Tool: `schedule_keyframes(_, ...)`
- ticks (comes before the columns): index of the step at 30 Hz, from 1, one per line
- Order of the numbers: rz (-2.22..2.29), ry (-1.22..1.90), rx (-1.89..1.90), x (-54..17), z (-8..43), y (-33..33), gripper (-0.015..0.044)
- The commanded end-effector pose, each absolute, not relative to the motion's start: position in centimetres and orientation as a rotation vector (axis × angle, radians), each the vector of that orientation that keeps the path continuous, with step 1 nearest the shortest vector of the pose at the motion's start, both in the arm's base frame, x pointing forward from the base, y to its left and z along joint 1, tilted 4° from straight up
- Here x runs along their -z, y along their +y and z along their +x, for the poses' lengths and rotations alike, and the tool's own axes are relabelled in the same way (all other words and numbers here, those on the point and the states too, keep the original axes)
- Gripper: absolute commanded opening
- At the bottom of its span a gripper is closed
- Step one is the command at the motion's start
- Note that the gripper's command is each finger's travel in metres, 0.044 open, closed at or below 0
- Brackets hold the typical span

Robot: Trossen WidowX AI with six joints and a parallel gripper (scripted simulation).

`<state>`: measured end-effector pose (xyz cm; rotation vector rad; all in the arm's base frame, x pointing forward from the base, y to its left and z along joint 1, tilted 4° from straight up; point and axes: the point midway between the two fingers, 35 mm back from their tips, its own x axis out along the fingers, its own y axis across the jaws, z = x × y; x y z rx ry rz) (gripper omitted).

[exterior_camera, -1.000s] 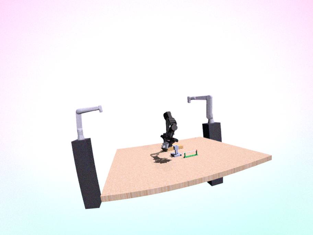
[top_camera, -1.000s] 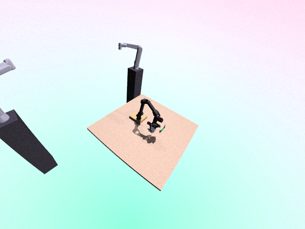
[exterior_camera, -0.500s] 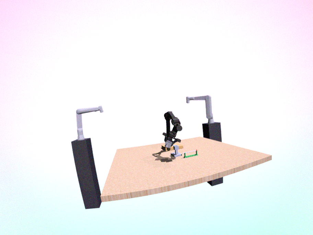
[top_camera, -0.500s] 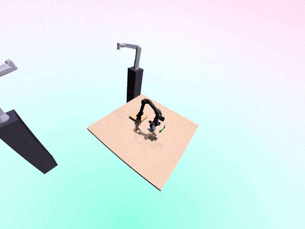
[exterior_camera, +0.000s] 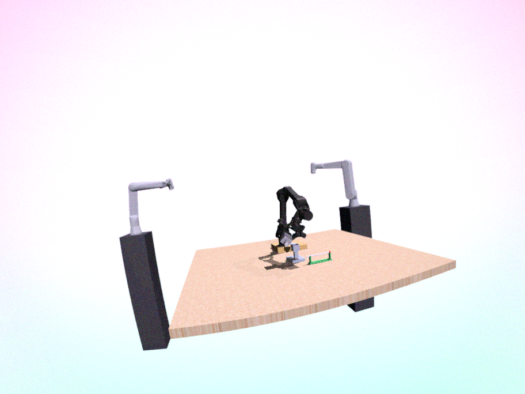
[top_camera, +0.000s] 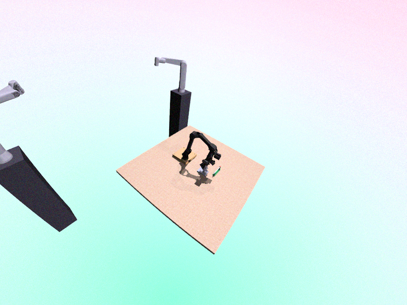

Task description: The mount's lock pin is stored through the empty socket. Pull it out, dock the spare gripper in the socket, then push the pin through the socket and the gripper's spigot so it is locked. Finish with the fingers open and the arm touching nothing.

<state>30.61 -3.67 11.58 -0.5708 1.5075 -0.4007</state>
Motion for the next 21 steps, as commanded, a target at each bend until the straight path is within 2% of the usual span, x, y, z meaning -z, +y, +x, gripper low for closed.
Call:
schedule_keyframes(1, -0.7, 1.532, 0.331, -12.2, 30.6, -3.2, 0.0)
schedule_keyframes(21, -1.367, 1.677, -0.116, -14.4, 29.4, -0.5, 0.0)
